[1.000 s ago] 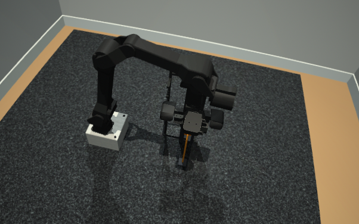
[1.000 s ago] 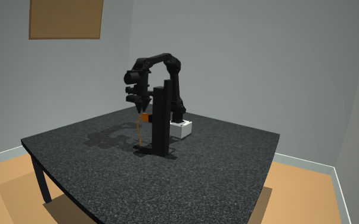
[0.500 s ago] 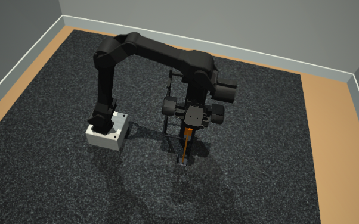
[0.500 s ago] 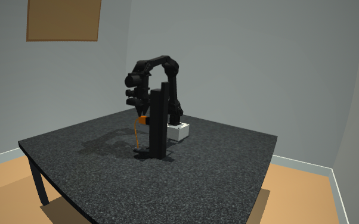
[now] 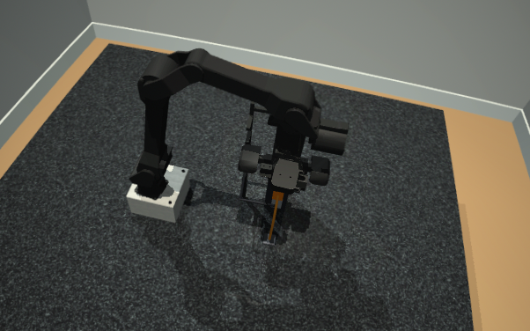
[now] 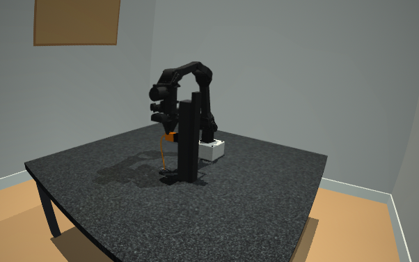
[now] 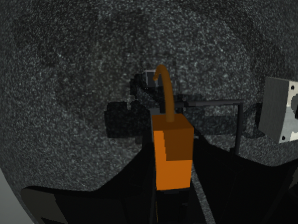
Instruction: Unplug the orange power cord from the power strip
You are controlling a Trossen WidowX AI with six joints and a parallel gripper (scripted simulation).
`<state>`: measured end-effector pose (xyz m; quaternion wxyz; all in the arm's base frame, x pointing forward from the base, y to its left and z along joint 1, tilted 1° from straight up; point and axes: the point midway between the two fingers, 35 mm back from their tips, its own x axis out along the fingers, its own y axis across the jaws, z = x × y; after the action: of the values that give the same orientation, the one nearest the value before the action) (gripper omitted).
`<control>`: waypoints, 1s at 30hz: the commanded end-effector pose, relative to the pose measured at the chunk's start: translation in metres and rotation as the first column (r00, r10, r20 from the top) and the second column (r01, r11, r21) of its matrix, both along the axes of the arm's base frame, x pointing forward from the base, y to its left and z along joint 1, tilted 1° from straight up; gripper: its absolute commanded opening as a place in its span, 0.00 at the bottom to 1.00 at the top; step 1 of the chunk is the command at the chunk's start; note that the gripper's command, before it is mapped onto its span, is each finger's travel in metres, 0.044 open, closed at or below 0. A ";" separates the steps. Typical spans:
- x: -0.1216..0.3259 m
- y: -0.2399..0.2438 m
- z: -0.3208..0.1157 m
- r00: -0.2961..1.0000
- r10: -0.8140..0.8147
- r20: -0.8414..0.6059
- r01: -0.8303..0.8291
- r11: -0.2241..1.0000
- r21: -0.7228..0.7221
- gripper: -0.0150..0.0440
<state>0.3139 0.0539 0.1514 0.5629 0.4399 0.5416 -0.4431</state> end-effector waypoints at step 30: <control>0.009 -0.030 0.001 1.000 -0.002 0.003 0.002 1.000 -0.001 0.25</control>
<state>0.3170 0.0520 0.1505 0.5542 0.4439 0.5634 -0.4224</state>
